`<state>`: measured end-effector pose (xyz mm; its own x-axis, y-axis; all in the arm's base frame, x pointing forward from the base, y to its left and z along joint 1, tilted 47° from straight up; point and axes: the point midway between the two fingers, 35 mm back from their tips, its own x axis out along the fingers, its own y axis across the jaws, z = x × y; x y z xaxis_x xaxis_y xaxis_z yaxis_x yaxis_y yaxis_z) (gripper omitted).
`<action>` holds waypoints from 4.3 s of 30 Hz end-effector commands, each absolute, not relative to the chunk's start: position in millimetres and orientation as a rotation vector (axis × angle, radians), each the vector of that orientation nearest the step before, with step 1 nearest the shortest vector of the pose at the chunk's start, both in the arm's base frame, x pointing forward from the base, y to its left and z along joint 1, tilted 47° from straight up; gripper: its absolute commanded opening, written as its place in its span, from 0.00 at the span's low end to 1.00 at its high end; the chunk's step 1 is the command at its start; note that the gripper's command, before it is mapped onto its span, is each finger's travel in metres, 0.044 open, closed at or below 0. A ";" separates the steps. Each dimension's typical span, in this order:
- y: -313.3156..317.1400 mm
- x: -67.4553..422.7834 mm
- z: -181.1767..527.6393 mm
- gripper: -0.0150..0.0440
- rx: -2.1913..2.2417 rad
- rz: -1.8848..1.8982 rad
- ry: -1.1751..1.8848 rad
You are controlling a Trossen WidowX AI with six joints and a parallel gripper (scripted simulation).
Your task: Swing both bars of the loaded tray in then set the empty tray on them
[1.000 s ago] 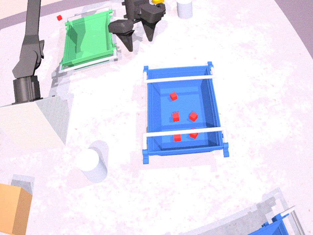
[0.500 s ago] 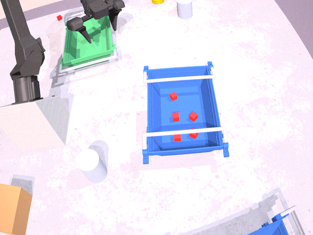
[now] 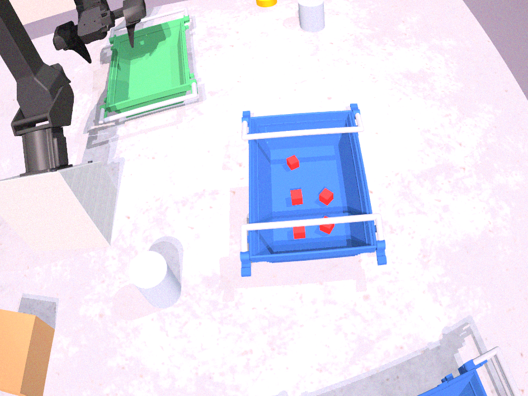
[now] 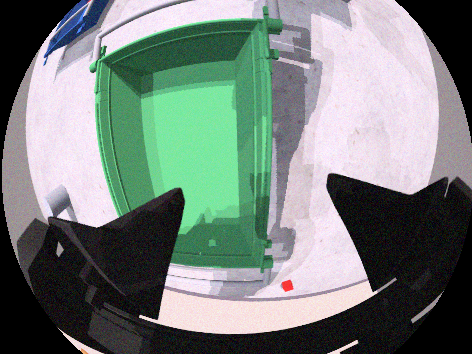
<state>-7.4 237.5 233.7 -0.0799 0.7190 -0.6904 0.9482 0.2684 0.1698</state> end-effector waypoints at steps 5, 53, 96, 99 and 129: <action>231.4 -18.8 233.0 1.00 1.558 -0.482 1.896; 292.7 -26.0 175.8 0.61 1.554 -0.490 1.897; 235.0 -17.6 229.7 0.25 1.554 -0.489 1.897; 234.2 -17.5 230.3 0.25 1.554 -0.489 1.897; 167.0 -8.0 298.5 0.25 1.554 -0.486 1.895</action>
<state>-8.7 168.5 294.9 -0.1087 0.7248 -0.6803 0.9661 0.2382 0.0993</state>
